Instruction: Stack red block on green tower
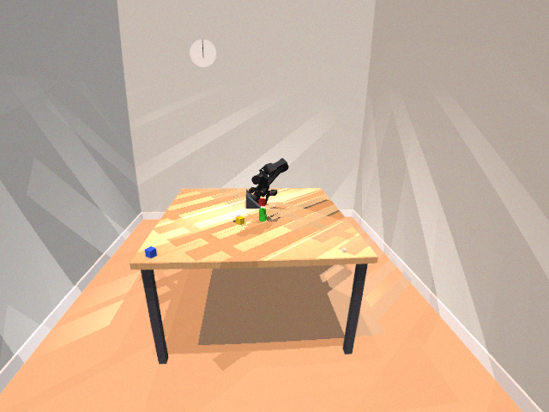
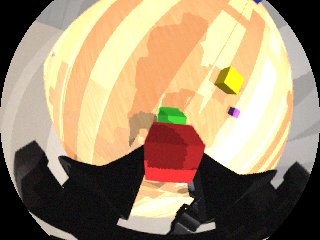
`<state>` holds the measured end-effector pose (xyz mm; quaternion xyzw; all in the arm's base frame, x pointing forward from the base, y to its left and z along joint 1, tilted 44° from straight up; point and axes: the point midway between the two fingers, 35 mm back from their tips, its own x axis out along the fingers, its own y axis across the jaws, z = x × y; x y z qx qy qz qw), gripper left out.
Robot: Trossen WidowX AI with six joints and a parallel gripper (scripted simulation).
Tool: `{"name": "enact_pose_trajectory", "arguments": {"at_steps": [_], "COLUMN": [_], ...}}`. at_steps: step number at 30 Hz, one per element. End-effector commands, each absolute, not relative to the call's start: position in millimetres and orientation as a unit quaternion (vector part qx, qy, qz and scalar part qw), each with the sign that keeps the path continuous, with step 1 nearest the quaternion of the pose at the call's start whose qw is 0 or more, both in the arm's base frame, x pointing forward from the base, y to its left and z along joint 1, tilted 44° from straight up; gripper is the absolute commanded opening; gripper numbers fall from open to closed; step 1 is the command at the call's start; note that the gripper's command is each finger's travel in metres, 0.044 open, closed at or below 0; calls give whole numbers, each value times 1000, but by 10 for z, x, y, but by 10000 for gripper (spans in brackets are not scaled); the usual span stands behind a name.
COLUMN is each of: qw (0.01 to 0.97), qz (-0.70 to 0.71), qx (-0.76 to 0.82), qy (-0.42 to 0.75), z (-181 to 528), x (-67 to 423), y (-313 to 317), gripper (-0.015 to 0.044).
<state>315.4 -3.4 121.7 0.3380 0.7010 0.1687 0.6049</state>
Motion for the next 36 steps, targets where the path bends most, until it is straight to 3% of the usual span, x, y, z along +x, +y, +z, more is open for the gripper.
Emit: {"name": "enact_pose_trajectory", "arguments": {"at_steps": [1,29,36], "qw": [604,604,603], "qz": [168,169,169], "qx": [341,342,339], "qy": [700,700,702], "z": [1173,1001,994], "x": [3152,3141,3134], "y": [7,172,172], "gripper": [0,0,184]}}
